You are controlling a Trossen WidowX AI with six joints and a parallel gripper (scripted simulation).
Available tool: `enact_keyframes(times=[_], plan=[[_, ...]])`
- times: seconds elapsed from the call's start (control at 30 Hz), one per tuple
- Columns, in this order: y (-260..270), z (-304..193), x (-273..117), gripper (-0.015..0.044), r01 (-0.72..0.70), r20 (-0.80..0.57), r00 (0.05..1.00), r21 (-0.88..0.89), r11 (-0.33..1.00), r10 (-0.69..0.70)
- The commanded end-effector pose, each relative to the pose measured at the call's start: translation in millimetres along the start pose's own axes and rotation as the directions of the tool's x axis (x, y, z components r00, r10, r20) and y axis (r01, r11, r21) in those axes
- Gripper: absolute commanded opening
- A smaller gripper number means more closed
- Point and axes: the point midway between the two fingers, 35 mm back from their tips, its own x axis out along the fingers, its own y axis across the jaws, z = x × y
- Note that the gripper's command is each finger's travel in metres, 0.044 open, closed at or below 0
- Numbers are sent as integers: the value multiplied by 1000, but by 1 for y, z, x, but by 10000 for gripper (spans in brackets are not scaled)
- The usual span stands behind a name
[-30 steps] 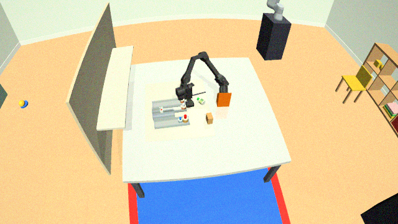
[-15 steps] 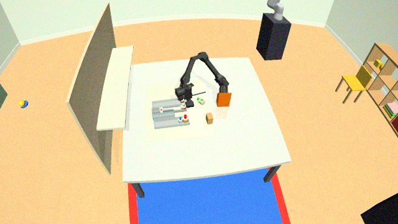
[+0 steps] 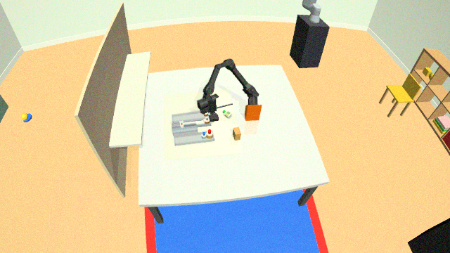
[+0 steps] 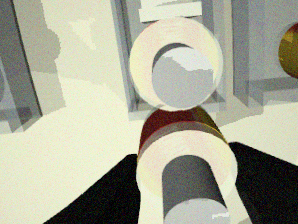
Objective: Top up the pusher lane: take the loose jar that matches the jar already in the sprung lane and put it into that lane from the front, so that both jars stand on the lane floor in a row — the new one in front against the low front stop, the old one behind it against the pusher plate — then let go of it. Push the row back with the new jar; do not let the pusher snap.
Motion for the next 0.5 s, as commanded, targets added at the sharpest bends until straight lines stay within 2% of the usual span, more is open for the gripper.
enact_keyframes(times=[0.0,0.47], plan=[[-1,9,-2,0,2,21,1000,12,1000,-2],[-1,14,-2,0,2,21,1000,12,1000,-2]])
